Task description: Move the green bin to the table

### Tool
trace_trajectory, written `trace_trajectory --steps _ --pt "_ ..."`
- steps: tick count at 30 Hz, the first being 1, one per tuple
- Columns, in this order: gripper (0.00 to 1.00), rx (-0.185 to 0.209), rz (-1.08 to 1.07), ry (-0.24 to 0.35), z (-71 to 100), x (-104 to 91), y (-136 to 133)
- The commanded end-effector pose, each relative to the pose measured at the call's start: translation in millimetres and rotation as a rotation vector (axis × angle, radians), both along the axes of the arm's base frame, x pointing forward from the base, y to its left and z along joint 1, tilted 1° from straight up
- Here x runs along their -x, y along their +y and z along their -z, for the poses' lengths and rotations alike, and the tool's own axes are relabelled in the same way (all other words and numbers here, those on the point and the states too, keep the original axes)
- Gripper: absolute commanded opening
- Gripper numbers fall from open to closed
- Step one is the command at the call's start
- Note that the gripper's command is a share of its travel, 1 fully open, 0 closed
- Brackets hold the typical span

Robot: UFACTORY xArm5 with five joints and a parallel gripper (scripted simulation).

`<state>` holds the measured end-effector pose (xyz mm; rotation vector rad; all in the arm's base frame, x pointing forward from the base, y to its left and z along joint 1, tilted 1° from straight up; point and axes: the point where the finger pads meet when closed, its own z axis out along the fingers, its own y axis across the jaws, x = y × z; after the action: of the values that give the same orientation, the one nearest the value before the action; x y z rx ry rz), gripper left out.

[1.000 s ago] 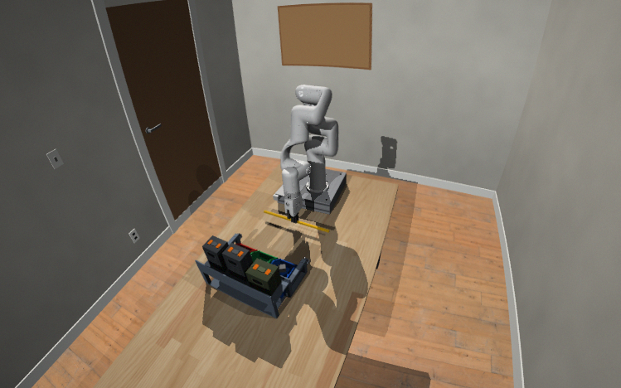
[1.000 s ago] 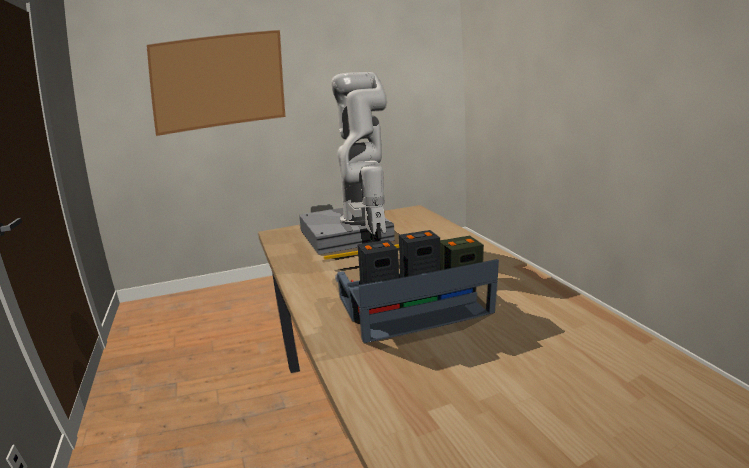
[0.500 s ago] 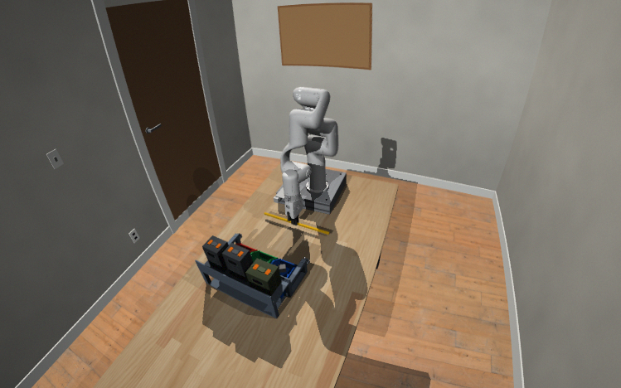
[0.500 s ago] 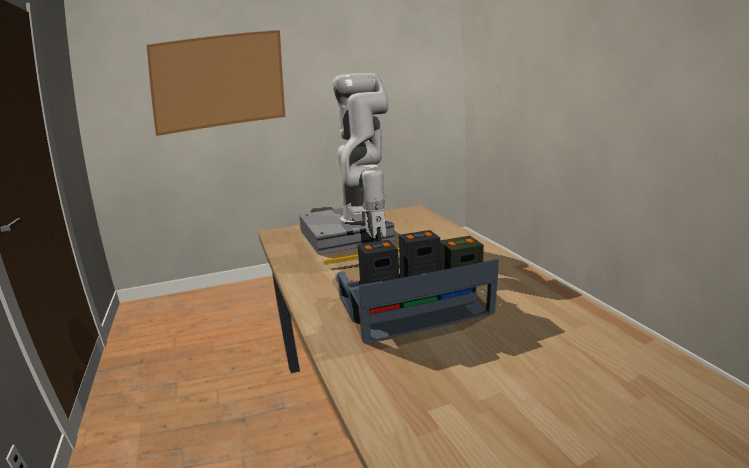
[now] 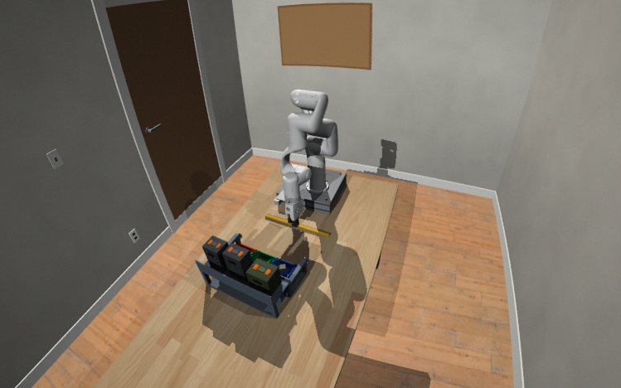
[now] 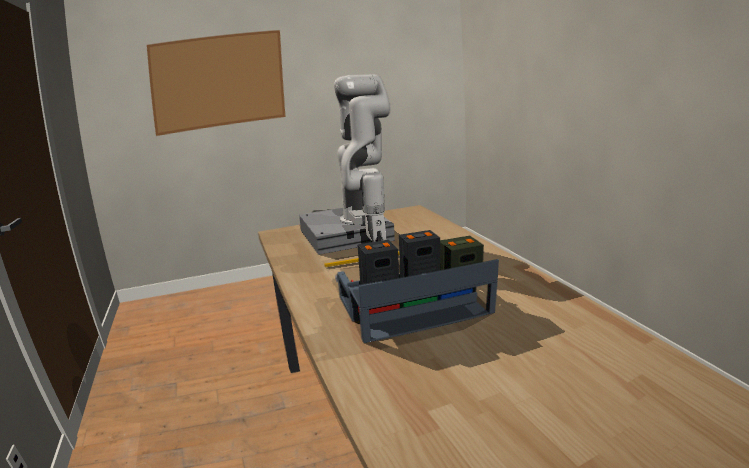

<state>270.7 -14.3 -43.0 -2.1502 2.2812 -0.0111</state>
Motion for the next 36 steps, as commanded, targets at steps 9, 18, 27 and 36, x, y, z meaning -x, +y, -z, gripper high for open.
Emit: trace_trajectory --steps 9,18,27,36 --pt "0.0 -0.004 0.0 -0.003 1.7 -1.1 0.0" --pt "0.0 -0.004 0.0 -0.003 1.7 -1.1 0.0" --pt "0.0 -0.004 0.0 -0.003 1.7 -1.1 0.0" --pt "1.0 0.0 0.0 -0.003 1.7 -1.1 0.0"
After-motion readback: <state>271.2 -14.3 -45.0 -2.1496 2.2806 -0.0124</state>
